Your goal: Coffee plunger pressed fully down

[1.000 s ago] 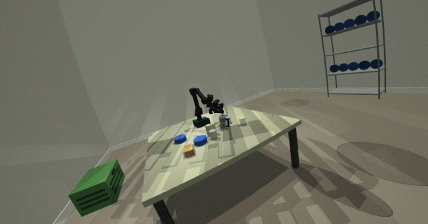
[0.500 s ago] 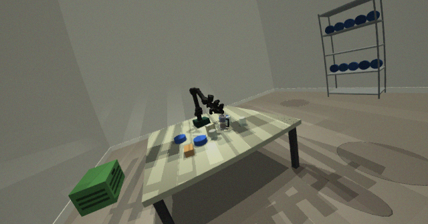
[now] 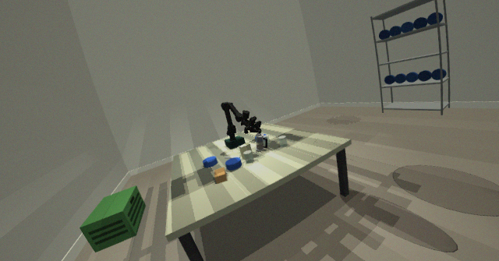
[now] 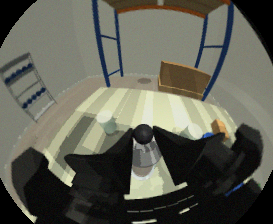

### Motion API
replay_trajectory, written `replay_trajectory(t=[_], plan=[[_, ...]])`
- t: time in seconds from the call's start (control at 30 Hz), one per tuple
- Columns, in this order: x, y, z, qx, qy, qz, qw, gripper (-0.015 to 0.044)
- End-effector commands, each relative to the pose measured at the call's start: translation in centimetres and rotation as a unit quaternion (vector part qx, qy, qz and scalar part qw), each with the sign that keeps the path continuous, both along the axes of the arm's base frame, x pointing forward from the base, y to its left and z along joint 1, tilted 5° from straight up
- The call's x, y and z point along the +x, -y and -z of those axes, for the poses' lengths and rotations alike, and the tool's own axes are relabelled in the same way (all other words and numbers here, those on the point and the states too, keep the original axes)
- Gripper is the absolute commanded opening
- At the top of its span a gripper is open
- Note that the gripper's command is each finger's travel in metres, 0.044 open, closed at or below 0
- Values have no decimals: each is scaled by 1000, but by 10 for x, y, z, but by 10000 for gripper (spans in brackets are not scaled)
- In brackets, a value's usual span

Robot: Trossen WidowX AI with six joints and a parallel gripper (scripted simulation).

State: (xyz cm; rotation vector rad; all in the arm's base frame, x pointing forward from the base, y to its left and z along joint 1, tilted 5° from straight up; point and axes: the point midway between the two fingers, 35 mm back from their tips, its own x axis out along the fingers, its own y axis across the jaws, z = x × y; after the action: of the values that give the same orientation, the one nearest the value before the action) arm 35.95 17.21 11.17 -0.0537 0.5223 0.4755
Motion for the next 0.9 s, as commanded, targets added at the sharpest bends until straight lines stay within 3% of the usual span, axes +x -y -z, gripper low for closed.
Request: replay_trajectory(t=[0.0, 0.6, 0.87], plan=[[0, 0, 5, 0, -9, 2, 1000, 120], [2, -1, 1, 0, -1, 0, 1000, 120], [2, -1, 1, 0, -1, 0, 1000, 330]])
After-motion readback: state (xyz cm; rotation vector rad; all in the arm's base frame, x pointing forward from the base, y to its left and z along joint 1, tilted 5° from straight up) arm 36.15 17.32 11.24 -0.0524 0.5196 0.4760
